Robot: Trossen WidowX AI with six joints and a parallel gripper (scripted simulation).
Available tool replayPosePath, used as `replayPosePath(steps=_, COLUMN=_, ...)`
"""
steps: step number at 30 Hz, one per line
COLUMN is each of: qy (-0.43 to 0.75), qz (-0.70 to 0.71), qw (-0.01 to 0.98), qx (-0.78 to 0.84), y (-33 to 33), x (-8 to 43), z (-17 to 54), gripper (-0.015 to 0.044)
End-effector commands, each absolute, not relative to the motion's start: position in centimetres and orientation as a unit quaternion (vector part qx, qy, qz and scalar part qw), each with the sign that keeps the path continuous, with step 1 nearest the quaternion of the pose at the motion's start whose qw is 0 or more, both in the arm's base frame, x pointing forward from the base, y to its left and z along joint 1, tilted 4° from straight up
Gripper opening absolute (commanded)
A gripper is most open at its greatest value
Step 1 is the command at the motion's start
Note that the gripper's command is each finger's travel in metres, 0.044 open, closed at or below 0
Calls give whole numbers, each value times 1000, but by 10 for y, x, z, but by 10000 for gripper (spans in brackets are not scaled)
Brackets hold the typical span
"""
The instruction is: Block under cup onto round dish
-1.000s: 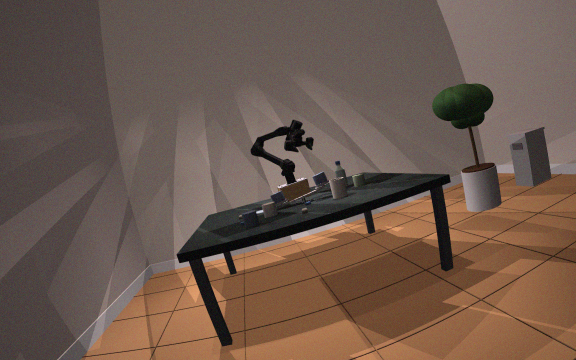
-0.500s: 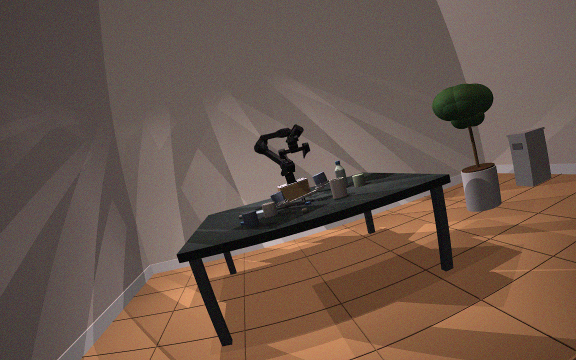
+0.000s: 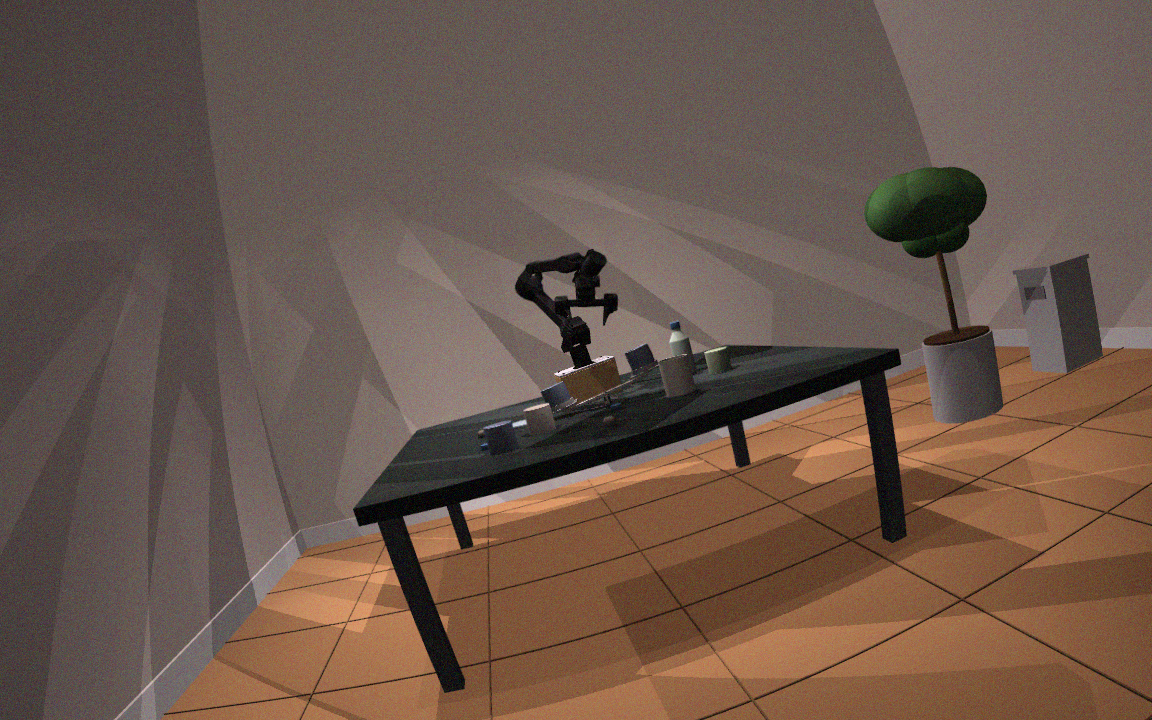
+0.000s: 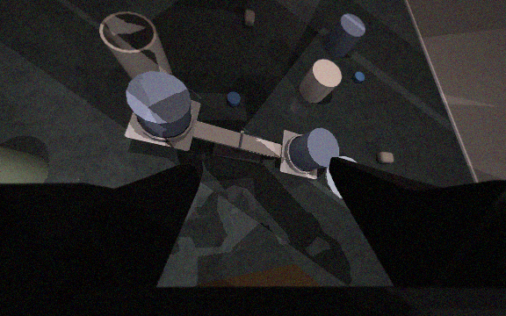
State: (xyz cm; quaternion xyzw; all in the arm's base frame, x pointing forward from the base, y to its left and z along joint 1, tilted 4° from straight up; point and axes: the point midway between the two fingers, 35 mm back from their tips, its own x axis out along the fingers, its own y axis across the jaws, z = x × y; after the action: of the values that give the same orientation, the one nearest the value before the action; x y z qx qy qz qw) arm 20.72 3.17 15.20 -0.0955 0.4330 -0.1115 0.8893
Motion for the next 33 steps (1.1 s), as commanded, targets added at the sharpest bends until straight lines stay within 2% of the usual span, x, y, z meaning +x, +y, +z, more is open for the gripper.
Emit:
replayPosePath(steps=1, qy=463, qz=-97, qw=870, qx=-141, y=27, x=213, z=148, gripper=440)
replayPosePath(steps=20, qy=591, qz=55, qw=731, qx=-337, y=-19, x=250, z=125, gripper=440)
replayPosePath(steps=33, qy=623, qz=218, qw=629, qx=-411, y=-69, x=269, z=100, gripper=440)
